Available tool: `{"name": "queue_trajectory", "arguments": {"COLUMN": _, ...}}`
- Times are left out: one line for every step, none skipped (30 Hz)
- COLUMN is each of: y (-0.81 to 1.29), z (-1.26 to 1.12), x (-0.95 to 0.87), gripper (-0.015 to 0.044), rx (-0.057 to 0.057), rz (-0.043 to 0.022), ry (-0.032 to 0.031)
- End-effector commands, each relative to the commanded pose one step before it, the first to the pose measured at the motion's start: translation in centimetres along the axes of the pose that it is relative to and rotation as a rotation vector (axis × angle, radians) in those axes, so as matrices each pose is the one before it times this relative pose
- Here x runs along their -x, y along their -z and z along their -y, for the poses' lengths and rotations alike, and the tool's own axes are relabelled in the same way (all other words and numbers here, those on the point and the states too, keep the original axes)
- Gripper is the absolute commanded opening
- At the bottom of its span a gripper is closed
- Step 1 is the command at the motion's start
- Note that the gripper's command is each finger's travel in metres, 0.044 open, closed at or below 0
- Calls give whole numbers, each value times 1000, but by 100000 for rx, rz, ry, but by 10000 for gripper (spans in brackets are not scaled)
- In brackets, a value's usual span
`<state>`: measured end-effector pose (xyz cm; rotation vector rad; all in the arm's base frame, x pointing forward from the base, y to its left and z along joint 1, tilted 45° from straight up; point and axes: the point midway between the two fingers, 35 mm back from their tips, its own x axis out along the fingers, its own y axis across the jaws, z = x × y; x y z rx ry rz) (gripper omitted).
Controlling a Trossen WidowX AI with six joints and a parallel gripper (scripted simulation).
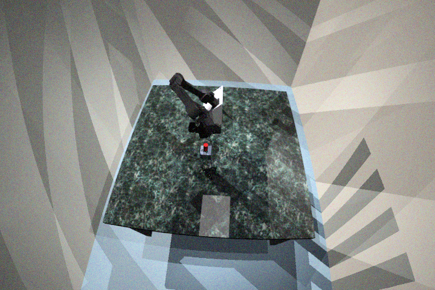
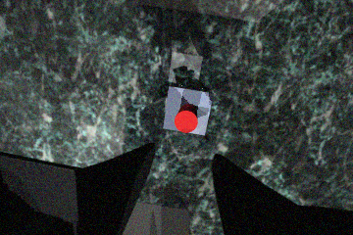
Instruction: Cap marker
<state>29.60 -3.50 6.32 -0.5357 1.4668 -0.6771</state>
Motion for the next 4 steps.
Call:
{"name": "queue_trajectory", "arguments": {"y": 59, "z": -22, "x": 4, "gripper": 289, "rx": -315, "rz": -378, "ry": -331}}
{"name": "queue_trajectory", "arguments": {"y": 0, "z": 0, "x": 0, "gripper": 315, "rx": 0, "rz": 0, "ry": 0}}
{"name": "queue_trajectory", "arguments": {"y": 0, "z": 0, "x": 0, "gripper": 341, "rx": 0, "rz": 0, "ry": 0}}
{"name": "queue_trajectory", "arguments": {"y": 0, "z": 0, "x": 0, "gripper": 368, "rx": 0, "rz": 0, "ry": 0}}
